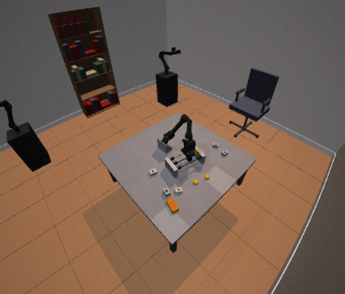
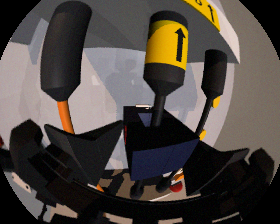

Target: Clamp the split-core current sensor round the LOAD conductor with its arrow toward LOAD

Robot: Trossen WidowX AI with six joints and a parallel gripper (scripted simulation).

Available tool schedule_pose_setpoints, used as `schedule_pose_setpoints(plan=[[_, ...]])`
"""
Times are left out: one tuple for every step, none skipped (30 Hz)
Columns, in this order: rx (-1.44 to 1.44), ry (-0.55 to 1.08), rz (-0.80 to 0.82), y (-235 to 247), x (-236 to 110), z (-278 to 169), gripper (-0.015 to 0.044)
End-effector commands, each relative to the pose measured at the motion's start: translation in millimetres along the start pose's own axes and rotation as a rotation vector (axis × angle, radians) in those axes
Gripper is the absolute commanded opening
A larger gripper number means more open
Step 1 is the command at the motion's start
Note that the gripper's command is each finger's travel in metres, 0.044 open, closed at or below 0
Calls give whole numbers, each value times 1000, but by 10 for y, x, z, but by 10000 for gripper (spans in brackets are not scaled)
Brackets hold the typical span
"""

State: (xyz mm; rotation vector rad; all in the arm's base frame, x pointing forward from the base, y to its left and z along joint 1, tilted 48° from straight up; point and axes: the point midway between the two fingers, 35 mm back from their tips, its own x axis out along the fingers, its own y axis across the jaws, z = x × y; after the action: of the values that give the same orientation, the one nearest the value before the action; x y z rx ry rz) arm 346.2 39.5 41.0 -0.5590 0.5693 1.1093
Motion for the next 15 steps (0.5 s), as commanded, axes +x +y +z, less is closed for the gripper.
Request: schedule_pose_setpoints(plan=[[0,0,1,2,0,0,270],[0,0,1,2,0,0,270],[0,0,1,2,0,0,270],[0,0,1,2,0,0,270],[0,0,1,2,0,0,270],[0,0,0,0,0,0,263],[0,0,0,0,0,0,256],[0,0,0,0,0,0,250],[0,0,0,0,0,0,243],[0,0,0,0,0,0,236],[0,0,0,0,0,0,230],[0,0,0,0,0,0,223],[0,0,0,0,0,0,216],[0,0,0,0,0,0,210],[0,0,0,0,0,0,203]])
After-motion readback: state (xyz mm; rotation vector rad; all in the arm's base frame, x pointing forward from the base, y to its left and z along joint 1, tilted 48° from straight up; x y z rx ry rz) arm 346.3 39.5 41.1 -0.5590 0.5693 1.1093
